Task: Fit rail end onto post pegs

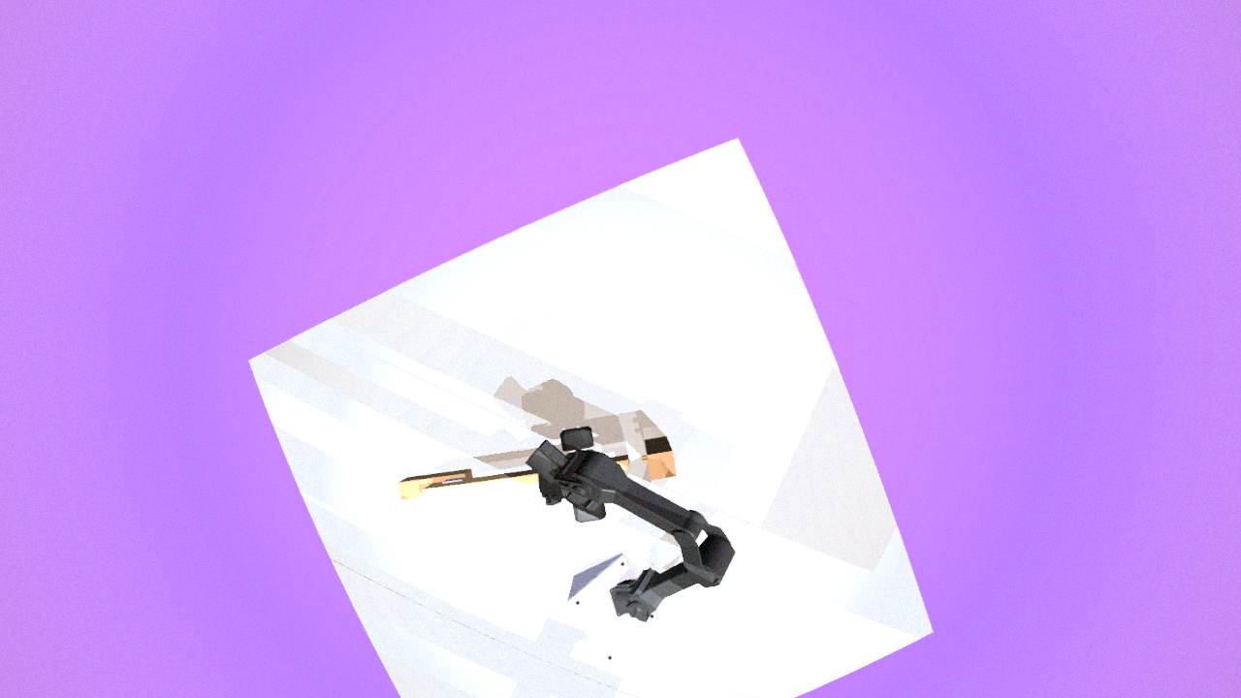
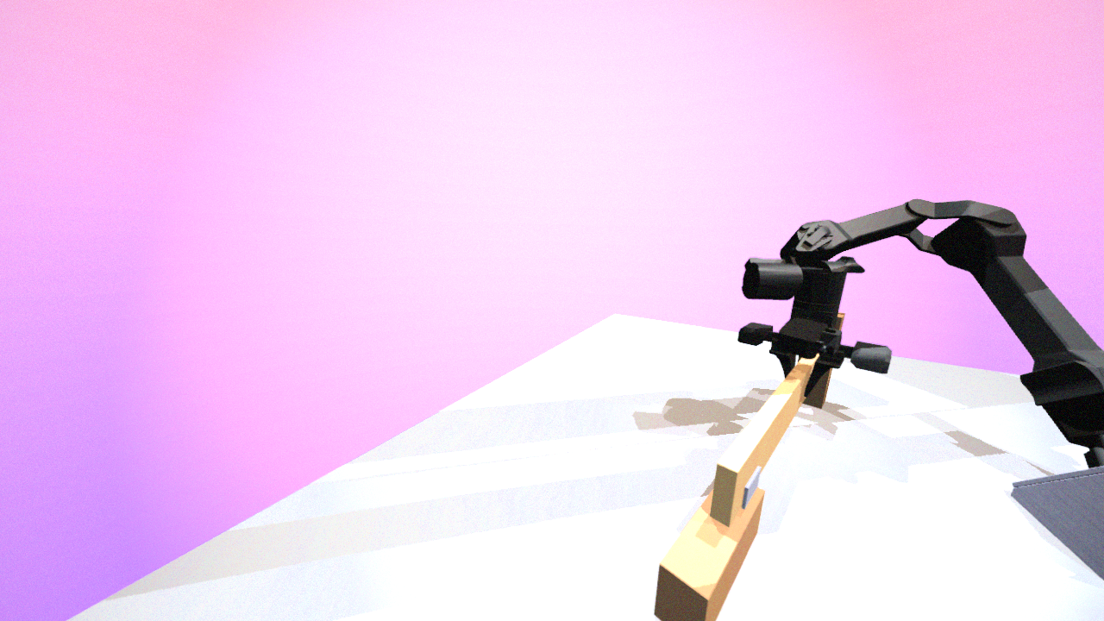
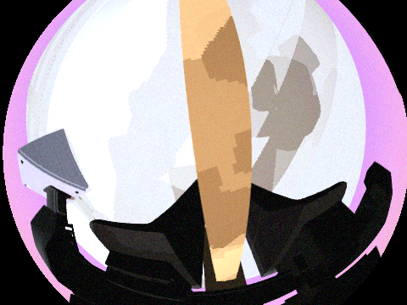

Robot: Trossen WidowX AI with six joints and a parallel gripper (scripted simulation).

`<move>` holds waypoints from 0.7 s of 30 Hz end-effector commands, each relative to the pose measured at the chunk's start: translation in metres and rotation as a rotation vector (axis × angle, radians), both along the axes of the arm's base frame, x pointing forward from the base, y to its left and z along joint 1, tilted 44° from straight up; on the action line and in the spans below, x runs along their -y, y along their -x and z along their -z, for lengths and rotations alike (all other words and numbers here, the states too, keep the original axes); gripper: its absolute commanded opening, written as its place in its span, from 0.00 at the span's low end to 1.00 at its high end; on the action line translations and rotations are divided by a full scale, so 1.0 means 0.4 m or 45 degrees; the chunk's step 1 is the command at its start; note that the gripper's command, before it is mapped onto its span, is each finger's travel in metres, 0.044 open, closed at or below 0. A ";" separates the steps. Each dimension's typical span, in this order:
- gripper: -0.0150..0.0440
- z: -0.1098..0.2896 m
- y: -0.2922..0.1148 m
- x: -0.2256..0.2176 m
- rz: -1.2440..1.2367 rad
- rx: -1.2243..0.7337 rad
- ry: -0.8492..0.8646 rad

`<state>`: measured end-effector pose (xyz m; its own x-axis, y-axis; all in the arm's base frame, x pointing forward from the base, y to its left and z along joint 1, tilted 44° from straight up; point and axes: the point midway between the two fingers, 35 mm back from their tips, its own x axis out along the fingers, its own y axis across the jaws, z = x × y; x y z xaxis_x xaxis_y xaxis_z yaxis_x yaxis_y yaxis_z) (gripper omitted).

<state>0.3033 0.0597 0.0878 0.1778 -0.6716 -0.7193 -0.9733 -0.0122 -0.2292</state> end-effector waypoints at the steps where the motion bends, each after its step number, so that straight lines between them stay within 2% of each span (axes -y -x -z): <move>1: 0.25 -0.005 0.000 0.001 -0.006 0.002 0.000; 21: 0.25 -0.017 0.003 0.010 -0.006 0.001 0.000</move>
